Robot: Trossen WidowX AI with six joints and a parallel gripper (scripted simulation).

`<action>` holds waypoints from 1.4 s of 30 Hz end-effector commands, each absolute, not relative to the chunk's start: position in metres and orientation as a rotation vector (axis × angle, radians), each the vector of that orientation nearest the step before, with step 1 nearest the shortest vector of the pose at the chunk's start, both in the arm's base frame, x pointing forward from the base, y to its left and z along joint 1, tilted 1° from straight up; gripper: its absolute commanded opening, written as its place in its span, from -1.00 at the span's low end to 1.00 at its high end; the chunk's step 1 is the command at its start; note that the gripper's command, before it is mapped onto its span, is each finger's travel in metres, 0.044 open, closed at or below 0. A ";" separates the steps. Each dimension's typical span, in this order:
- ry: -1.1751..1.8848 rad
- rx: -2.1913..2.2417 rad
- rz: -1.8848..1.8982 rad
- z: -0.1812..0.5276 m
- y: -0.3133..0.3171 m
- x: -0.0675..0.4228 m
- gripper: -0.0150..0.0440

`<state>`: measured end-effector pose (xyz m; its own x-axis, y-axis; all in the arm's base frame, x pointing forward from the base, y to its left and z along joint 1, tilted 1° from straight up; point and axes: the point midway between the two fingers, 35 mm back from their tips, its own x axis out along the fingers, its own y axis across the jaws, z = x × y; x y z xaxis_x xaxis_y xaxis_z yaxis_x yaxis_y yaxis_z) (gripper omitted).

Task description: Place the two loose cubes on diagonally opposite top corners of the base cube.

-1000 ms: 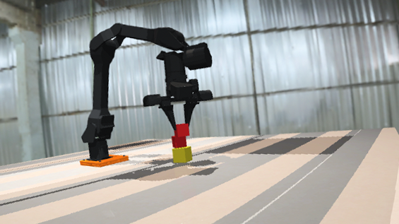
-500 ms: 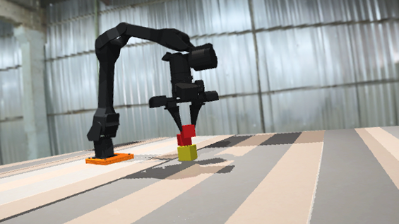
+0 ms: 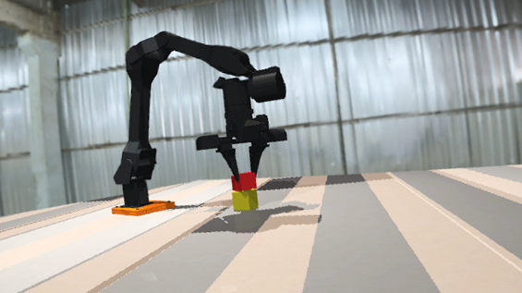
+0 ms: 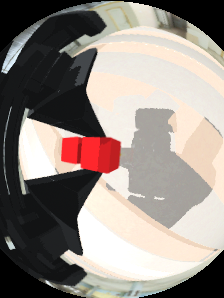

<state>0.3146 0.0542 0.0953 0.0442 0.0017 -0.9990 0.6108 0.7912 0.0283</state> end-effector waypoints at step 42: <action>1.470 0.524 -0.501 0.113 0.054 0.314 0.20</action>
<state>0.3134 0.0540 0.1064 0.0355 0.0002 -0.9994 0.6110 0.7913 0.0219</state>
